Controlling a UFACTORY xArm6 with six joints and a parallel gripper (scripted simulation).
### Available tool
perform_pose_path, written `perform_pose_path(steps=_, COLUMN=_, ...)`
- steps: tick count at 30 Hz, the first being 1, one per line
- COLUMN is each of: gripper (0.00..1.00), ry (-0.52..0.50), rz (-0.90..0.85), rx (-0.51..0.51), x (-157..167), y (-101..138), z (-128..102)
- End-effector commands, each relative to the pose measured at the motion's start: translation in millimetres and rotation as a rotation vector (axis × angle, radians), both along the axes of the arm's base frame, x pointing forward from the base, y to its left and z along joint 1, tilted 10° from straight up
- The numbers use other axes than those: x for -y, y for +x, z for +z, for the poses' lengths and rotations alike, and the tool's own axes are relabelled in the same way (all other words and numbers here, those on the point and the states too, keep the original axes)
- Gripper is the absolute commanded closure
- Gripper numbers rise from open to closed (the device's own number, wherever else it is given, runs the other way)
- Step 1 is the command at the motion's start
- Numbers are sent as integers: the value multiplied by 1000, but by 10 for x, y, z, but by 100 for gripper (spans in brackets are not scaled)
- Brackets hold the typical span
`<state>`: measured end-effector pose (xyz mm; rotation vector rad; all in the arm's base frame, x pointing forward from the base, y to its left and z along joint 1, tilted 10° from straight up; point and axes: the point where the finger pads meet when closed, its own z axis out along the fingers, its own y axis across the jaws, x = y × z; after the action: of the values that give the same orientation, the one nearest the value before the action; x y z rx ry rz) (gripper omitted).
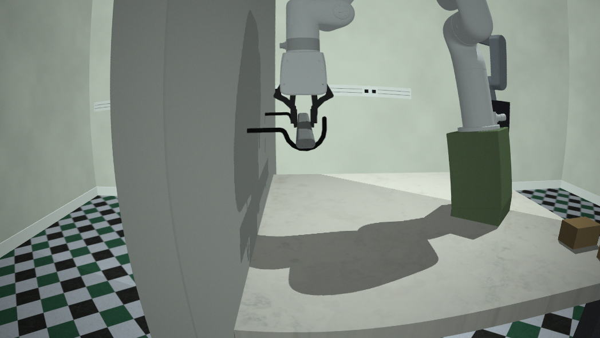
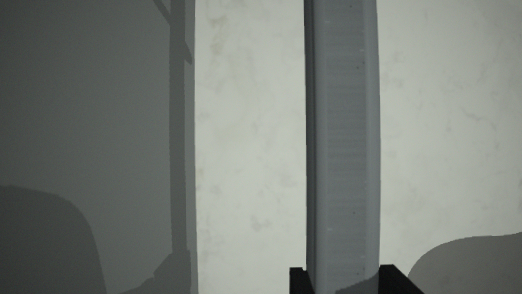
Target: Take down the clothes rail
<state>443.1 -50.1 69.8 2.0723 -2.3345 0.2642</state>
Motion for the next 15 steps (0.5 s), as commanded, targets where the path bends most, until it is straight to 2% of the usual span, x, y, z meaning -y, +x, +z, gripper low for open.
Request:
perform_pose_path(steps=1, gripper=100, ry=0, rz=0, rx=5, x=-4, y=13, z=47)
perform_pose_path(steps=15, gripper=100, ry=0, rz=0, rx=5, x=-15, y=4, z=126)
